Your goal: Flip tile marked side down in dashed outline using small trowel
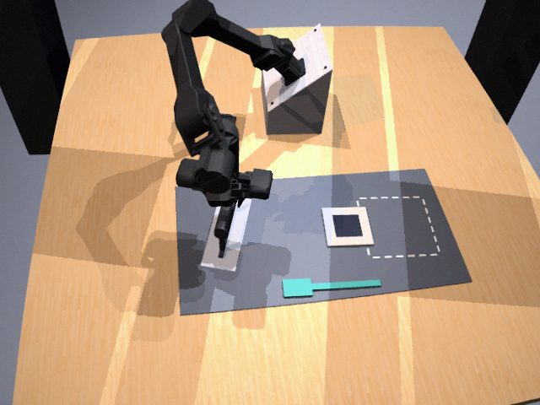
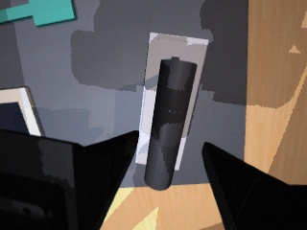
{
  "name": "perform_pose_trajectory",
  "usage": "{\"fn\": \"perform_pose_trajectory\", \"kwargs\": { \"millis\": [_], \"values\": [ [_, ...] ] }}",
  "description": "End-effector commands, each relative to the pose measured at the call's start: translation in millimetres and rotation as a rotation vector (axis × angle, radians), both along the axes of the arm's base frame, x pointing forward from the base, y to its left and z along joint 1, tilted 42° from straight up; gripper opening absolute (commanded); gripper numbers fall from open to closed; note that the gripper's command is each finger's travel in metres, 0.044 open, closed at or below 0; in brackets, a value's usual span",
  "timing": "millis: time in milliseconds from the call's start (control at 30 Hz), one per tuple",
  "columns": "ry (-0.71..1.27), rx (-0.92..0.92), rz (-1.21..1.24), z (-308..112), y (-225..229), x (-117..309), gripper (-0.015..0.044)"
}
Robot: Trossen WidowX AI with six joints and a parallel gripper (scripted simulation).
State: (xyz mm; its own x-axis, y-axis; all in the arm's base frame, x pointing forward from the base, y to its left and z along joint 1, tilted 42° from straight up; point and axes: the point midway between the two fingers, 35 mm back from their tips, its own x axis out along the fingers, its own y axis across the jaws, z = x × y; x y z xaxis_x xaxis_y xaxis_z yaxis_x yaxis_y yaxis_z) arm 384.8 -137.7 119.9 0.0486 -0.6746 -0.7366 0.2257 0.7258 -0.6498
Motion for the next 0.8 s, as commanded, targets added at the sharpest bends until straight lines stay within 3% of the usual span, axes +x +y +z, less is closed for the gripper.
{"fn": "perform_pose_trajectory", "kwargs": {
  "millis": [0,433,500,767],
  "values": [
    [0.006,-0.002,0.000,-6.3,-5.9,-0.4,0.0270],
    [0.006,-0.003,0.000,-19.8,-18.8,0.1,0.0270],
    [0.006,-0.003,0.000,-19.8,-18.8,0.1,0.0218],
    [0.006,-0.003,0.000,-19.8,-18.8,0.1,0.0164]
  ]
}}
